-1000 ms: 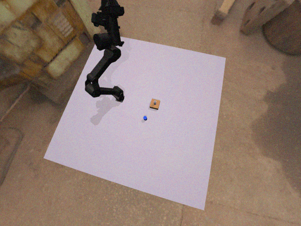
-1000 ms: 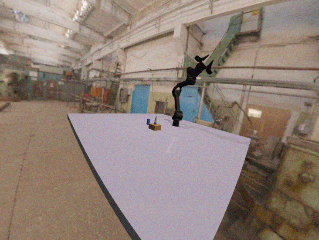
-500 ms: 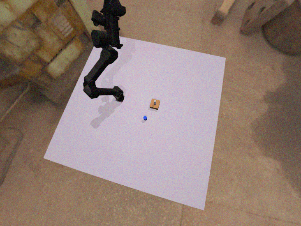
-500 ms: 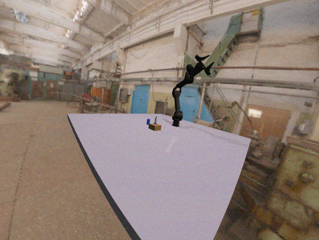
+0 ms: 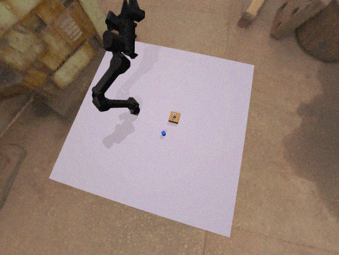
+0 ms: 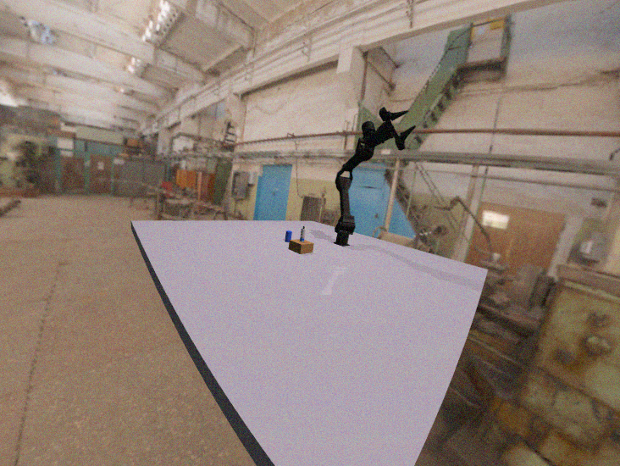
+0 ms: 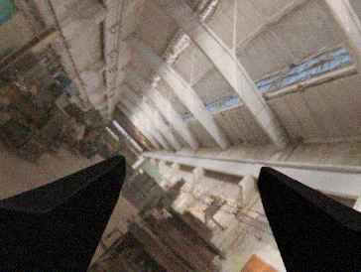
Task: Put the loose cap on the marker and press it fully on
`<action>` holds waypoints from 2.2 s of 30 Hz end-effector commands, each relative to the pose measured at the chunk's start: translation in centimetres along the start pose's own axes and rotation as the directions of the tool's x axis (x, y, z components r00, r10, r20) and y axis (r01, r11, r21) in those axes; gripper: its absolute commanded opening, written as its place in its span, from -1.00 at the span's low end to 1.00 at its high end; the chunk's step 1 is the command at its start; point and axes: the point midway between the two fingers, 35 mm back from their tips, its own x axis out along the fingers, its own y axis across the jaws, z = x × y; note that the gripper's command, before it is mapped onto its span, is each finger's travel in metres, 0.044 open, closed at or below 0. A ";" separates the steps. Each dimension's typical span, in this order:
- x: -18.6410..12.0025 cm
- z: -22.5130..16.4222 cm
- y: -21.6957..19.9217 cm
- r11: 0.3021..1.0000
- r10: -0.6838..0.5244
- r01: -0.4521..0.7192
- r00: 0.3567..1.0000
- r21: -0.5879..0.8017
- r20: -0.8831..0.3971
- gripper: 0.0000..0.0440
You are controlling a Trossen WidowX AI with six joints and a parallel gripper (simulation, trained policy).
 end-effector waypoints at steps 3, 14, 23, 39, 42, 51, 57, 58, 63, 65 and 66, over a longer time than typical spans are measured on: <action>-0.6 -0.7 0.3 0.999 0.039 -0.039 0.997 -0.002 -0.063 0.51; -1.8 -2.8 0.9 0.995 0.102 -0.100 0.978 0.020 -0.184 0.51; -3.1 -4.5 1.4 0.989 0.149 -0.141 0.949 0.050 -0.278 0.52; -5.8 -7.6 2.3 0.976 0.218 -0.183 0.876 0.120 -0.430 0.52; -6.4 -8.2 2.5 0.973 0.229 -0.187 0.860 0.135 -0.456 0.52; -8.1 -9.9 2.8 0.965 0.257 -0.189 0.808 0.181 -0.529 0.52; -9.4 -11.0 3.0 0.960 0.273 -0.183 0.772 0.211 -0.574 0.52; -9.6 -11.1 3.1 0.959 0.276 -0.182 0.765 0.216 -0.581 0.52; -10.7 -12.0 3.2 0.955 0.287 -0.172 0.734 0.240 -0.616 0.52; -11.1 -12.4 3.2 0.954 0.291 -0.167 0.721 0.250 -0.629 0.52; -11.3 -12.5 3.2 0.953 0.293 -0.165 0.714 0.255 -0.635 0.52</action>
